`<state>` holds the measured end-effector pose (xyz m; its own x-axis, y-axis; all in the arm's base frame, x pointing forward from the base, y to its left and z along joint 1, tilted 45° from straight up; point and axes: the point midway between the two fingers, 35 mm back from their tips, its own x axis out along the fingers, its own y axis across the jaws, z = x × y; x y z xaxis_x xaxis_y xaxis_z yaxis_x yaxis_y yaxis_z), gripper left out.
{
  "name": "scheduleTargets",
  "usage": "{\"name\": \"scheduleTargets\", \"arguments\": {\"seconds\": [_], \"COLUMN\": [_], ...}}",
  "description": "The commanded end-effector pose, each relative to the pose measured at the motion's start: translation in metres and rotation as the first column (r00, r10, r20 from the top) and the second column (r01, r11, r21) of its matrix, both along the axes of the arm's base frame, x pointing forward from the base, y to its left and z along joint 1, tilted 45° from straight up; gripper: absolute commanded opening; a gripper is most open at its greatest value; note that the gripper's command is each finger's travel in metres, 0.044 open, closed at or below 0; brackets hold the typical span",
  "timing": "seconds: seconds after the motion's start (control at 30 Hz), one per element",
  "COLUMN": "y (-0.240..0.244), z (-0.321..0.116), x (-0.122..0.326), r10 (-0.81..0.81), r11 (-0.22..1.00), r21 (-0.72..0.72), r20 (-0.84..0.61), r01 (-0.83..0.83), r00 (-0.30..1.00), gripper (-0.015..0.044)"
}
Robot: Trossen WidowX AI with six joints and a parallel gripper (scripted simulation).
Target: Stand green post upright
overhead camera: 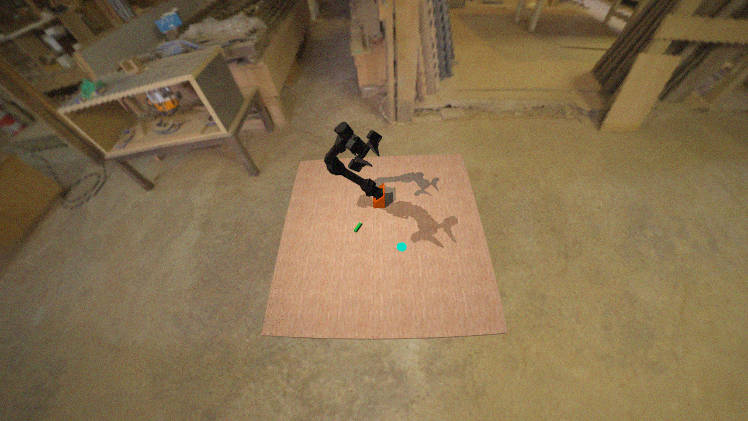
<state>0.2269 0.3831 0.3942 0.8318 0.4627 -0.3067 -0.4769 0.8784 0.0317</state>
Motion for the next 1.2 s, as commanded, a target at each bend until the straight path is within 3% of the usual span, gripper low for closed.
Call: {"name": "scheduleTargets", "arguments": {"seconds": [0.0,0.6,1.17], "y": [-0.027,-0.166,-0.308], "z": [-0.023,-0.115,-0.183], "x": [0.024,0.088,0.078], "r10": [-0.093,-0.499,-0.816], "r11": [0.994,0.845,0.559], "r21": [-0.057,-0.318,-0.558], "r20": [-0.042,-0.186,-0.242], "r01": [0.091,0.429,0.613], "r00": [0.995,0.846,0.525], "gripper": [0.0233,0.0233,0.0233]}}
